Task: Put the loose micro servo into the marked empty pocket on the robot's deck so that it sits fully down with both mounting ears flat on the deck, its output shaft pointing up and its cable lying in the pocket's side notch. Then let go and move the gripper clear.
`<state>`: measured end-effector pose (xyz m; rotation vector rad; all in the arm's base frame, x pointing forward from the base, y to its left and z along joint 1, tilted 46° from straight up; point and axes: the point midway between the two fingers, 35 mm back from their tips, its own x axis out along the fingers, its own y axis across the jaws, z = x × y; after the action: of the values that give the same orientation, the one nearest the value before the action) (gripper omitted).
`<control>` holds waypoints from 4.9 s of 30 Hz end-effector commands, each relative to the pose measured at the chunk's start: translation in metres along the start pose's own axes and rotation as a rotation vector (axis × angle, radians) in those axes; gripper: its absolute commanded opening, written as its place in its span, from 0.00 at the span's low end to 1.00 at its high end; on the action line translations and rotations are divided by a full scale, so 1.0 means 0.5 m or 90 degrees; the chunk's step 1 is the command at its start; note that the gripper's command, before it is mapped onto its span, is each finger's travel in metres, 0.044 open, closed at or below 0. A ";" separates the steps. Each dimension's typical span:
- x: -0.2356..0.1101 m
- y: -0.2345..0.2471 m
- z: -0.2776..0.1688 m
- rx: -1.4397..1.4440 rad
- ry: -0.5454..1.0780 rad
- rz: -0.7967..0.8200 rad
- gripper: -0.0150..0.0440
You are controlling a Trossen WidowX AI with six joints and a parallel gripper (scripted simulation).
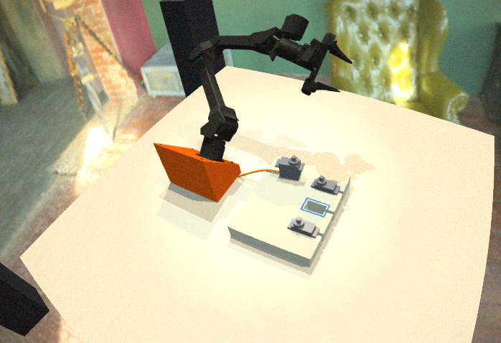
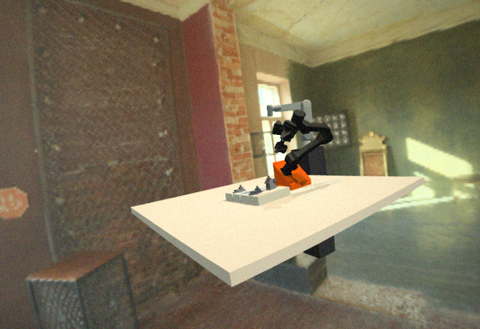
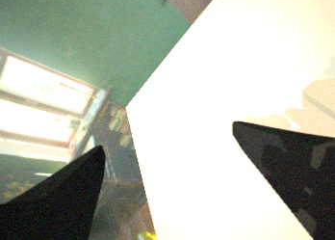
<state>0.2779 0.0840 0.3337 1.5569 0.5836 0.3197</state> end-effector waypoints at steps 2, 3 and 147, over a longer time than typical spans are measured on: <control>0.016 -0.049 0.020 0.087 -0.005 -0.067 1.00; 0.018 -0.059 0.023 0.104 -0.007 -0.080 1.00; -0.036 -0.478 0.037 1.284 -0.397 -0.806 0.25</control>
<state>0.2240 0.0539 0.0970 2.3042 1.3227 -2.2753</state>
